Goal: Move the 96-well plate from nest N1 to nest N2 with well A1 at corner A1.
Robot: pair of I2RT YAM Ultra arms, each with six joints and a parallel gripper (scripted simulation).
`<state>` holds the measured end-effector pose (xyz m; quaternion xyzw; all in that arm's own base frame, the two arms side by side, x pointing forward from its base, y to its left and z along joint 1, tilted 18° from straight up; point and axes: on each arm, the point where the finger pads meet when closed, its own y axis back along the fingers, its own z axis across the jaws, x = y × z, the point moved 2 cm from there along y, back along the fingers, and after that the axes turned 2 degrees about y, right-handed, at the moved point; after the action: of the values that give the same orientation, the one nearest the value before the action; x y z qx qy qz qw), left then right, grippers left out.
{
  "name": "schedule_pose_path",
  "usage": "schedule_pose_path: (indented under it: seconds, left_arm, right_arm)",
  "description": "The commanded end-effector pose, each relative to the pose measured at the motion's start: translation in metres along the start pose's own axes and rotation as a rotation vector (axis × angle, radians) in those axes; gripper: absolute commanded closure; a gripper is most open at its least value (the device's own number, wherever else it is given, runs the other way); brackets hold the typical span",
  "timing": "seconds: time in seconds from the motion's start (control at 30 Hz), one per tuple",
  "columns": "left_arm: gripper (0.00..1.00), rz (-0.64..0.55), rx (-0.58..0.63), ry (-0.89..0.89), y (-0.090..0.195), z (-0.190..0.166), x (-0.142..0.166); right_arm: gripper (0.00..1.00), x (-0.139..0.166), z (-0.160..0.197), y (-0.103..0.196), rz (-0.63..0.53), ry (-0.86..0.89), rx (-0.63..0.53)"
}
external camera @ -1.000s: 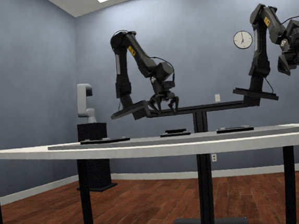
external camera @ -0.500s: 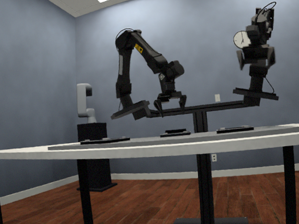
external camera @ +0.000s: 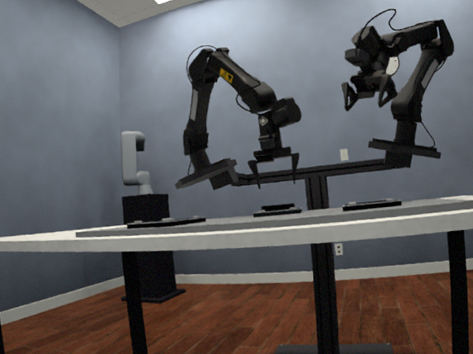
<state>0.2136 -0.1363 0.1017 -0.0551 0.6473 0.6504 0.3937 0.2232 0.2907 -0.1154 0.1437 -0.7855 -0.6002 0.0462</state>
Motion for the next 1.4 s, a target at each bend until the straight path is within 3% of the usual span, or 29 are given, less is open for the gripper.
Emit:
schedule_pose_path:
  seconds: [0.0,0.6,0.97,1.37]
  left_arm:
    - [0.00,0.022,-0.059,0.027,0.024,-0.003,0.004]
    - [0.00,-0.083,0.055,-0.249,0.089,-0.055,0.044]
    - [0.00,-0.202,0.254,-0.506,0.130,-0.089,0.072]
    - [0.00,-0.209,0.273,-0.528,0.132,-0.092,0.075]
  right_arm:
    - [0.00,0.000,-0.001,0.000,0.035,-0.042,0.020]
    - [0.00,-0.005,0.001,-0.001,0.031,-0.060,0.022]
    - [0.00,-0.006,0.002,-0.002,0.030,-0.060,0.021]
    - [0.00,-0.008,0.001,-0.017,0.017,-0.052,0.016]
